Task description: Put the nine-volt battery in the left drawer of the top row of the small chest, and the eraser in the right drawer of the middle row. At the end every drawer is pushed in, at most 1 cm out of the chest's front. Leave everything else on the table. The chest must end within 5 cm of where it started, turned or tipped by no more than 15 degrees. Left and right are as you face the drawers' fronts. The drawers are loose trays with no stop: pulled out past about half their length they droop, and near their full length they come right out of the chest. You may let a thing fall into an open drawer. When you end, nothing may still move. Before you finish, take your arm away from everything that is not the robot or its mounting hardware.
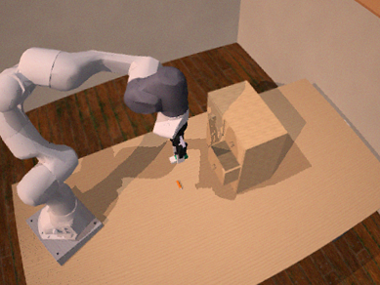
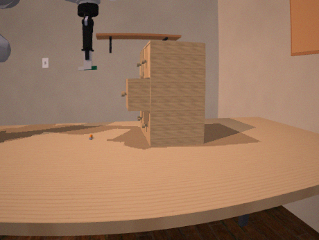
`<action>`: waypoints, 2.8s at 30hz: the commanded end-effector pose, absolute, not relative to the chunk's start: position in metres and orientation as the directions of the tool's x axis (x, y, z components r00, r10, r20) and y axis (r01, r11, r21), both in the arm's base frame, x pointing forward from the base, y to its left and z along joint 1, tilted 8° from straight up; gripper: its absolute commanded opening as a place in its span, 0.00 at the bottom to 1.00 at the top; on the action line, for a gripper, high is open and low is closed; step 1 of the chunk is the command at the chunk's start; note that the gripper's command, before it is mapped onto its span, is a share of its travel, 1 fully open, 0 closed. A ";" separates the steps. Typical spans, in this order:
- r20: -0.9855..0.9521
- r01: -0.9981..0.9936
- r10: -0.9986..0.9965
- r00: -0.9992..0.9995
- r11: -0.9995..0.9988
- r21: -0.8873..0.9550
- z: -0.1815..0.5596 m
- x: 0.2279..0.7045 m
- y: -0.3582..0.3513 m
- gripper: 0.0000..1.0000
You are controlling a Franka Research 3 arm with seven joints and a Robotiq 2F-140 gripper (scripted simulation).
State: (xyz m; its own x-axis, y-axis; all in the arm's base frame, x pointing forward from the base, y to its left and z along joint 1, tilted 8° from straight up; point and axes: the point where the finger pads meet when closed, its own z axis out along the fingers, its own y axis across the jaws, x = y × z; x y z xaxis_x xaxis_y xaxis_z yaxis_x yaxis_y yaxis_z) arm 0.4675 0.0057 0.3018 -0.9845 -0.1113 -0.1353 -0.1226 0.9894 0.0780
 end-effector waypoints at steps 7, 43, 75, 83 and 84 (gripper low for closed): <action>-0.156 -0.142 -0.127 -0.980 0.986 0.091 0.303 0.470 0.011 0.11; -0.253 -0.219 -0.175 -0.951 0.963 0.160 0.306 0.480 0.040 0.11; -0.334 -0.274 -0.198 -0.922 0.941 0.198 0.311 0.487 0.059 0.11; -0.334 -0.274 -0.198 -0.922 0.941 0.198 0.311 0.487 0.059 0.11; -0.334 -0.274 -0.198 -0.922 0.941 0.198 0.311 0.487 0.059 0.11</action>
